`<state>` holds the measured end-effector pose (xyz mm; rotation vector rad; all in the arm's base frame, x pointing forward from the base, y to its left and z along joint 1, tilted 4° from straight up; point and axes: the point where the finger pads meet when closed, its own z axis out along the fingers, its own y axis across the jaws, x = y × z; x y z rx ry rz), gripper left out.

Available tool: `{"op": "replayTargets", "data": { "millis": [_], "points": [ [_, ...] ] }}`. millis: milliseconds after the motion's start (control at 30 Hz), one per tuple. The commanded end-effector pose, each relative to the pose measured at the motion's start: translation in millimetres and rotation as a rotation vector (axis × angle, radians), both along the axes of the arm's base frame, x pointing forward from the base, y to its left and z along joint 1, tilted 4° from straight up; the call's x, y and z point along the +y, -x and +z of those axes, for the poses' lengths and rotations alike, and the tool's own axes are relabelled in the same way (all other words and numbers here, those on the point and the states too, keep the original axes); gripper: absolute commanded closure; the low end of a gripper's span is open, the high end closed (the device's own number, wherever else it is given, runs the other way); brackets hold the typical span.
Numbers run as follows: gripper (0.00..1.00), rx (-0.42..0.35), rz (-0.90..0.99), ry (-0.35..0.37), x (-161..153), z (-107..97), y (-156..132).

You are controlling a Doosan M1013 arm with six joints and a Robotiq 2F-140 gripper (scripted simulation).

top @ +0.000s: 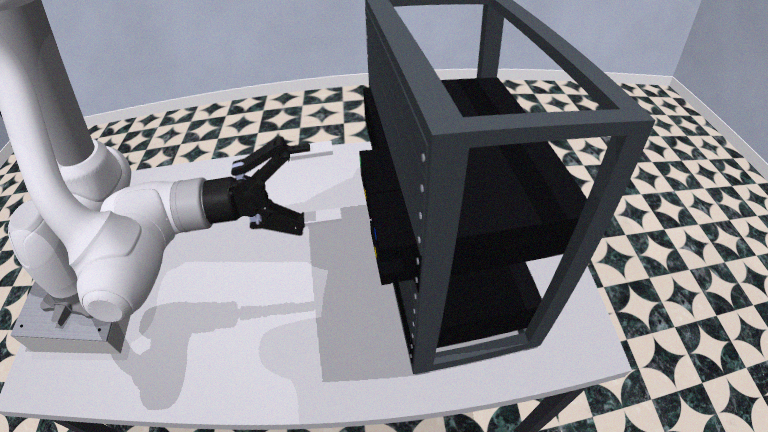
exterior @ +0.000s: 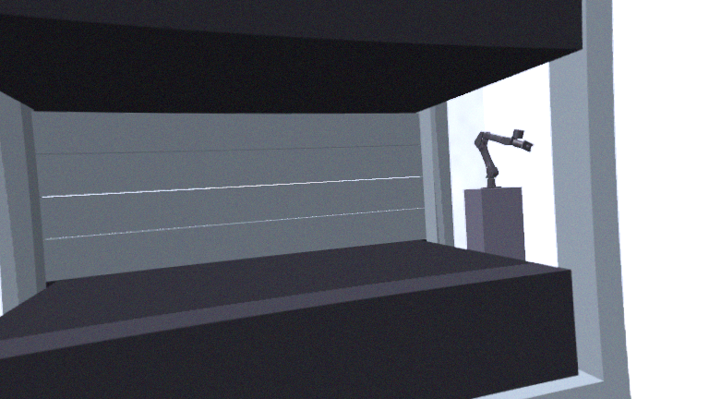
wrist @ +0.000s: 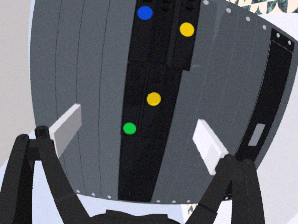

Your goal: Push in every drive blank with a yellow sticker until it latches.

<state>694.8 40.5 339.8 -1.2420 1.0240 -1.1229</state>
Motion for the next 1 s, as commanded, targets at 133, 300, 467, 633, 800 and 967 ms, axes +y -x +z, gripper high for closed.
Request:
{"op": "replayTargets", "data": {
  "millis": [133, 300, 467, 633, 800, 967],
  "points": [
    [0.0, 0.0, 0.002, 0.0, -38.0, -2.4, -5.7],
    [0.0, 0.0, 0.002, 0.0, -62.0, -4.1, -9.2],
    [0.0, 0.0, 0.002, 0.0, -87.6, -5.8, -12.9],
    [0.0, 0.0, 0.002, 0.0, -103.4, -6.9, -15.2],
    [0.0, 0.0, 0.002, 0.0, -107.5, -7.2, -15.8],
    [0.0, 0.0, 0.002, 0.0, -108.6, -7.3, -15.9]
  ]
}}
